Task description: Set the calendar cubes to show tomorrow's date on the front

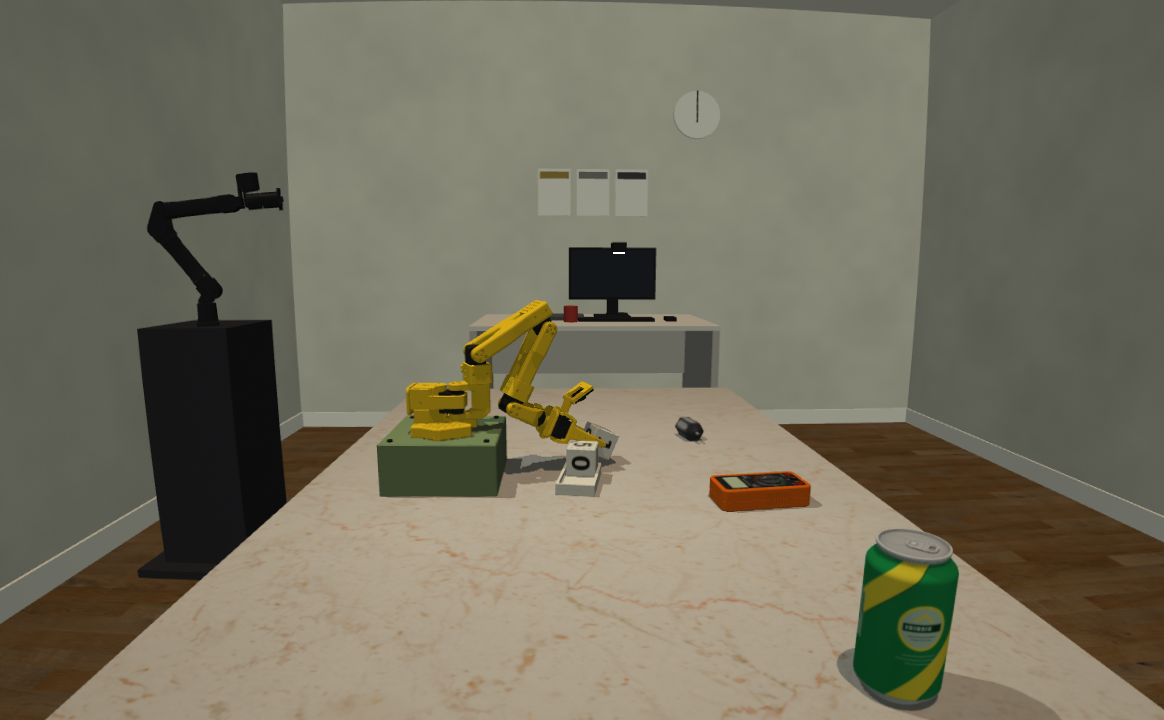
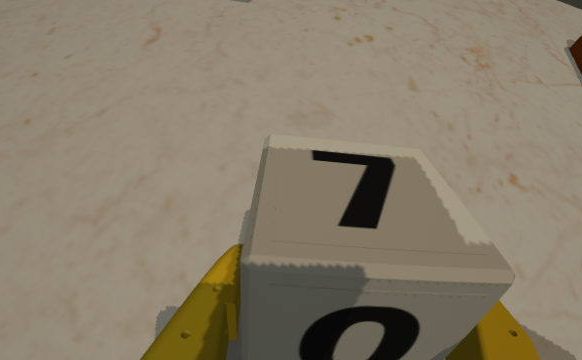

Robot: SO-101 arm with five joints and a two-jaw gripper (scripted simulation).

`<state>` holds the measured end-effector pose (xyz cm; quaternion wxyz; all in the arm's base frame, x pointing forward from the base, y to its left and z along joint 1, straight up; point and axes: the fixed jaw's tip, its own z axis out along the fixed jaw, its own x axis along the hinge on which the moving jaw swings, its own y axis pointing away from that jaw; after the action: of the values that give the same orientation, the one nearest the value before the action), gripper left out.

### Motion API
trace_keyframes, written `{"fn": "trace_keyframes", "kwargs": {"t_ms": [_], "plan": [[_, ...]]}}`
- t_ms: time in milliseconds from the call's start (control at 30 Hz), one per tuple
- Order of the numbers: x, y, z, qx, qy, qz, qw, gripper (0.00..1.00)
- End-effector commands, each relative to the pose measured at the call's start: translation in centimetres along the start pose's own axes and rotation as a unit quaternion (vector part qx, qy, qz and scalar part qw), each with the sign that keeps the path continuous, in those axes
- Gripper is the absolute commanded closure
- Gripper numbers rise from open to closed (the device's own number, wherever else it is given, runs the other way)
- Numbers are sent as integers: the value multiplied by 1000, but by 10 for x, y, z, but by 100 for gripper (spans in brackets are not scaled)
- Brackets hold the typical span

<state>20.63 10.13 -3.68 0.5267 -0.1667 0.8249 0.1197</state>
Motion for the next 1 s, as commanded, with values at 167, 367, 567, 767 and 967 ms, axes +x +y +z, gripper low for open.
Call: {"fn": "trace_keyframes", "kwargs": {"t_ms": [167, 367, 567, 767, 967], "plan": [[0, 2, 1, -4, -6, 4, 1000, 100], [3, 2, 3, -4, -3, 4, 1000, 100], [4, 2, 3, -4, -3, 4, 1000, 100], [4, 2, 3, -4, -3, 4, 1000, 91], [4, 2, 3, -4, -3, 4, 1000, 75]]}}
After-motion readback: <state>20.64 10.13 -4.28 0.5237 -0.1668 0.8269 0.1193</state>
